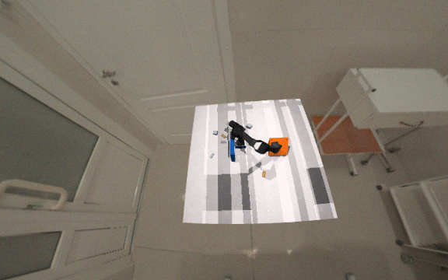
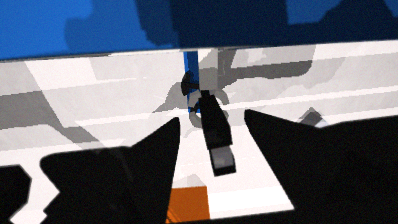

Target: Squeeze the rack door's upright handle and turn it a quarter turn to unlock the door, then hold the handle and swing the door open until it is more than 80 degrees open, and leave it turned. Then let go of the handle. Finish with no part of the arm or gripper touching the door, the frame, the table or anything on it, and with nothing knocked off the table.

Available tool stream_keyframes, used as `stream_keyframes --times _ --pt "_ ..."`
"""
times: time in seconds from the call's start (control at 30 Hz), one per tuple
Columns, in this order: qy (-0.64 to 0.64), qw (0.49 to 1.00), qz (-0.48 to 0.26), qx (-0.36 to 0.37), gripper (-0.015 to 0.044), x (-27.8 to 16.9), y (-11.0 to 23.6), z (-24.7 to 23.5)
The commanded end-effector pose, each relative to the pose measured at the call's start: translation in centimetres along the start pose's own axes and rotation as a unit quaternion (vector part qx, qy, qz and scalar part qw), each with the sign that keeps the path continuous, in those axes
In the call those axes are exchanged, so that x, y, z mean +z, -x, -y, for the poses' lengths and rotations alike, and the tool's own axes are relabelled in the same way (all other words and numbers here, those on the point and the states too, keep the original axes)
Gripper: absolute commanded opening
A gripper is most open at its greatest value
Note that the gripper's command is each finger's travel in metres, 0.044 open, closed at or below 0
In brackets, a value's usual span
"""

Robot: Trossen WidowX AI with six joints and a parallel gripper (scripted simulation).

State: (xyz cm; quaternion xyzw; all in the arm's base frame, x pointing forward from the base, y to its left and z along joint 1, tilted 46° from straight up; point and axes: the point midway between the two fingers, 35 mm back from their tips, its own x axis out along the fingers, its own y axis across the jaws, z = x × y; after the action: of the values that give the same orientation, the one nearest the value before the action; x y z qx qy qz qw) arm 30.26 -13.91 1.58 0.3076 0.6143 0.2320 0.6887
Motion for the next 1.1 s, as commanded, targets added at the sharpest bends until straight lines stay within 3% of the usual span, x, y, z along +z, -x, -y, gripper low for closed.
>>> stream_keyframes --times 0.0,0.47,1.07 --pt "0.091 0.996 0.0 0.002 0.0282 -0.02 -0.05 -0.06" --pt "0.424 0.906 0.001 0.002 0.0282 -0.02 -0.05 -0.06" --pt "0.749 0.663 0.001 0.001 0.0282 -0.02 -0.05 -0.06"
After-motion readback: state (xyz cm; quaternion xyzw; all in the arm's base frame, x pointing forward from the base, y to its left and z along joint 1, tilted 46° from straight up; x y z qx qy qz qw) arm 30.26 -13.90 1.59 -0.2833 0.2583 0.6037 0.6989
